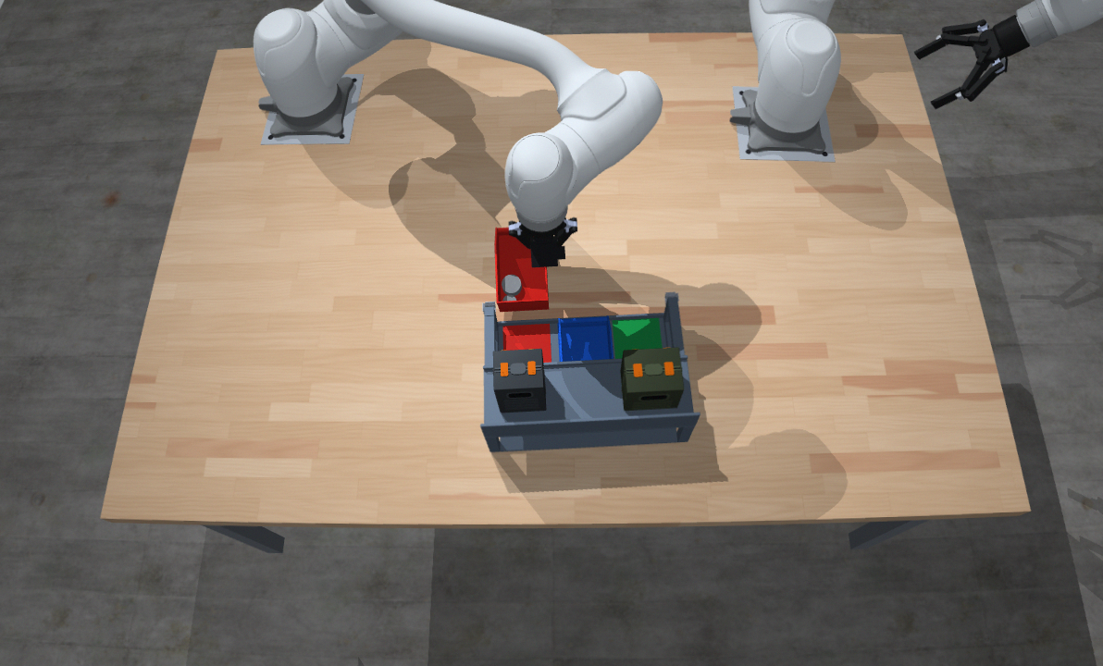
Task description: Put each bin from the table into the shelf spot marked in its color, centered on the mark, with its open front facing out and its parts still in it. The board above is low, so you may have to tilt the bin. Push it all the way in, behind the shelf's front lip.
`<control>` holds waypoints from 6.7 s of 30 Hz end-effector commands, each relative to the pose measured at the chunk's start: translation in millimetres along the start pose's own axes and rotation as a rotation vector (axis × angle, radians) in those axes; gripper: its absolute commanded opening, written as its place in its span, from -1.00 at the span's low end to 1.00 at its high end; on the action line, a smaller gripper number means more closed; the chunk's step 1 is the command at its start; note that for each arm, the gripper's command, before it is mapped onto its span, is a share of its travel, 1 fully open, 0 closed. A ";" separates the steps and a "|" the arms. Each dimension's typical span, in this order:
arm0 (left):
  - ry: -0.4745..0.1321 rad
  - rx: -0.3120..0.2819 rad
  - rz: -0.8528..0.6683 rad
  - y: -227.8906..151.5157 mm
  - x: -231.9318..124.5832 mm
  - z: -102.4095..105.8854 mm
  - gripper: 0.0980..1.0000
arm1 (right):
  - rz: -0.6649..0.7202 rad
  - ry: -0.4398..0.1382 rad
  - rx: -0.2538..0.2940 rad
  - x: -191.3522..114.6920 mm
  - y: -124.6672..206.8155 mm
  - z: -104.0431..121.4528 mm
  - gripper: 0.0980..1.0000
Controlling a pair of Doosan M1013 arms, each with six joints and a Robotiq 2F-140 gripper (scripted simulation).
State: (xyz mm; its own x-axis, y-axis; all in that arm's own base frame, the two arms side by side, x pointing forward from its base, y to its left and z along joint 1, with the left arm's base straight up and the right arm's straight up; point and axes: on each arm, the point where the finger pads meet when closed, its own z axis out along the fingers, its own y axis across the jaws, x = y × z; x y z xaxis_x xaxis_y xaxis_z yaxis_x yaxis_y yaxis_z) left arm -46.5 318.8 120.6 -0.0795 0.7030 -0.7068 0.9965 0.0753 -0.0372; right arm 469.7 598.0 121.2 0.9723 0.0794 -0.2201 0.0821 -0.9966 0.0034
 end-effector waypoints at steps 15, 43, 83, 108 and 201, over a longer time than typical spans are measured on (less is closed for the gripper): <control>0.001 0.000 0.000 -0.1 0.0 -0.4 1.00 | 0.000 0.001 0.001 5.2 -0.3 -2.2 -1.00; 0.001 0.000 0.000 -0.1 0.0 -0.4 1.00 | 0.000 0.001 0.001 26.8 -0.3 -6.9 -1.00; 0.001 0.000 0.000 -0.1 0.0 -0.4 1.00 | 0.000 0.002 0.001 67.7 -0.2 -15.7 -1.00; 0.001 0.000 0.000 -0.1 0.0 -0.4 1.00 | 0.000 0.002 0.001 85.9 -0.2 -19.7 -1.00; 0.001 0.000 0.000 -0.1 0.0 -0.4 1.00 | 0.000 0.002 0.001 93.8 -0.2 -13.3 -1.00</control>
State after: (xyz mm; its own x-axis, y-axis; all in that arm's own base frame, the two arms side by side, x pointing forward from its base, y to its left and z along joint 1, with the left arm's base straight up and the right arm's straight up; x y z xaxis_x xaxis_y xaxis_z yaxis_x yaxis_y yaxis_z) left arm -46.5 318.8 120.6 -0.0795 0.7030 -0.7068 0.9965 0.0753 -0.0372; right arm 563.5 605.6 113.1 0.9724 0.0794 -0.2193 0.0822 -0.9966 0.0036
